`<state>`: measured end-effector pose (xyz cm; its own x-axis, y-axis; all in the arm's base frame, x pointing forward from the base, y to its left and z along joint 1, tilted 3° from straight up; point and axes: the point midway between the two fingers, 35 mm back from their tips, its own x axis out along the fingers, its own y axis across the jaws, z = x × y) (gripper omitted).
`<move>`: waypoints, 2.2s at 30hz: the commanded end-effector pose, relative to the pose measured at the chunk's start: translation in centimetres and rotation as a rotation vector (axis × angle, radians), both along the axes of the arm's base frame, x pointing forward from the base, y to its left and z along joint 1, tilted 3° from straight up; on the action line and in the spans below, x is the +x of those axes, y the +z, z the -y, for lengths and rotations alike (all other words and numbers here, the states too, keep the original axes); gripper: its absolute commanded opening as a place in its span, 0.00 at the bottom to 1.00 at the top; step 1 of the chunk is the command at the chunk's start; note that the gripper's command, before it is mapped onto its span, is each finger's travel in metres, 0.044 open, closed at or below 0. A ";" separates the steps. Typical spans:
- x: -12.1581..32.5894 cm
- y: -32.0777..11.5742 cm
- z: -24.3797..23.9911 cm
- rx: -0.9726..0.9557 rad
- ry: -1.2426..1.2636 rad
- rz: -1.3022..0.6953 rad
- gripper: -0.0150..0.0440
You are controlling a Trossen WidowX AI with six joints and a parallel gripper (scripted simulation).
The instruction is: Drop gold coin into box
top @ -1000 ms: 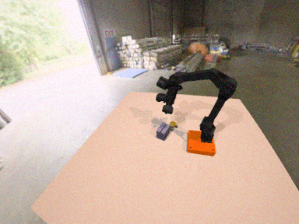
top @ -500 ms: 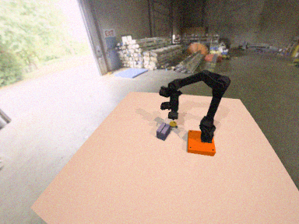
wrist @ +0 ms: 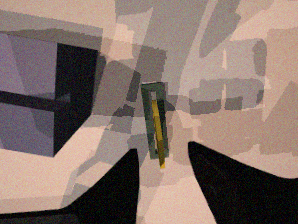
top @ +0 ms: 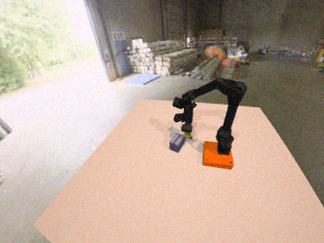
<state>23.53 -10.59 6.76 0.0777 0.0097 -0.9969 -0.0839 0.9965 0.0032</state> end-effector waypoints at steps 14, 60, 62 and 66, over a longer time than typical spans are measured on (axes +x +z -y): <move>0.2 -2.7 0.0 -0.002 0.005 -0.005 0.53; 0.4 -2.9 0.0 -0.004 0.011 -0.007 0.25; 0.4 -2.4 0.1 -0.004 0.011 -0.007 0.25; 0.3 -1.4 0.1 -0.004 0.010 -0.007 0.25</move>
<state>23.82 -10.59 4.69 0.0681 0.0109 -0.9976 -0.0904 0.9959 0.0047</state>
